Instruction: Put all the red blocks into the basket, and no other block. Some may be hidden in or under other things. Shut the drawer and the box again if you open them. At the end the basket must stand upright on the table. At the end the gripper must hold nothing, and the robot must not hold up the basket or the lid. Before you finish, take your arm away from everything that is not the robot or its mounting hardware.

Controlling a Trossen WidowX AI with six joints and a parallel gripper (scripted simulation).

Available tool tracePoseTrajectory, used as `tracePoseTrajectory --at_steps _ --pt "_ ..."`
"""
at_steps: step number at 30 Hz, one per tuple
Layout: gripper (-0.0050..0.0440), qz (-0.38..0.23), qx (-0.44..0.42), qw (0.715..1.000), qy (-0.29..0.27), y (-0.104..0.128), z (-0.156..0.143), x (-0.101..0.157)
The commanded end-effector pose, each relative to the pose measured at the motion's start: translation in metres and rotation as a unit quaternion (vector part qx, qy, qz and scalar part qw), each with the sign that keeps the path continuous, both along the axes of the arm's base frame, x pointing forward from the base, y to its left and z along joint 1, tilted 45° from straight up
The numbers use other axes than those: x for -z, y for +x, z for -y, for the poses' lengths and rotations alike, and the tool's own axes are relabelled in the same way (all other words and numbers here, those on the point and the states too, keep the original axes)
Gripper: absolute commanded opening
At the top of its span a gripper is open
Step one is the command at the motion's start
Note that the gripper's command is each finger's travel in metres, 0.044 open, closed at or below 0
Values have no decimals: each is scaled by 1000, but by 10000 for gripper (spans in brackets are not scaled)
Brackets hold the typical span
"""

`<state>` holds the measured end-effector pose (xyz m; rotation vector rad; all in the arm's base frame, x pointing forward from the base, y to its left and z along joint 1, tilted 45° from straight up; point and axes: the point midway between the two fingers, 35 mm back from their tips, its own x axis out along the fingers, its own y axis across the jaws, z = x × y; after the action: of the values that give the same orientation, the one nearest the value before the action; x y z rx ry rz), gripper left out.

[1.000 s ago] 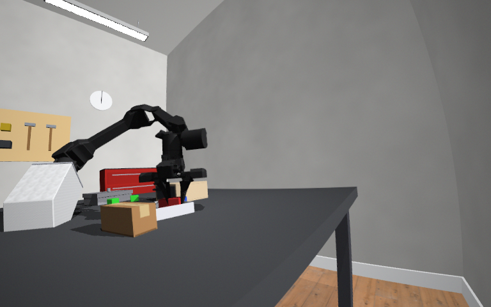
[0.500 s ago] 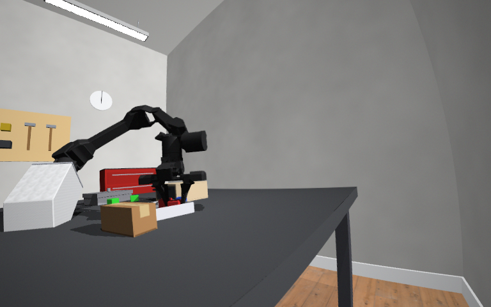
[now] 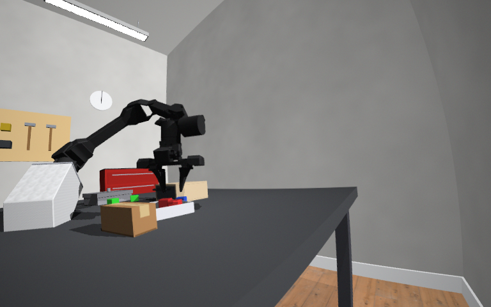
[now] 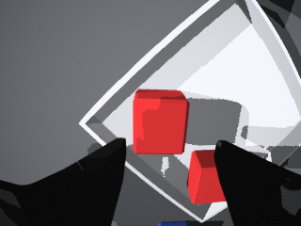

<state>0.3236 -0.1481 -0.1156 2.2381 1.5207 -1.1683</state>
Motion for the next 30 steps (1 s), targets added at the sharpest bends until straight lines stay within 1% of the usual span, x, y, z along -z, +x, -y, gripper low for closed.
tracePoseTrajectory --at_steps 1,7,12,13,14,16,18,20,21,23,24,26,28,30 --pt "227 7 1 1000 -6 -1 19 -20" --pt "227 7 1 1000 -6 -8 47 -48" --pt "227 7 1 1000 -6 -9 52 -53" --pt "148 37 -11 999 -13 -10 44 -59" --pt "148 64 -14 997 -32 -6 38 -66" --pt "148 65 -14 997 -34 3 27 -80" --pt "148 119 -34 991 -55 7 14 -94" --pt "148 119 -34 991 -55 11 0 -108" --pt "148 119 -34 991 -55 11 -2 -110" --pt "148 175 -55 980 -71 12 -17 -123" --pt "148 175 -55 980 -71 13 -25 -130" --pt "148 175 -55 980 -71 13 -25 -130" --pt "148 232 -77 966 -83 11 -41 -142" --pt "148 232 -77 966 -83 9 -57 -154"
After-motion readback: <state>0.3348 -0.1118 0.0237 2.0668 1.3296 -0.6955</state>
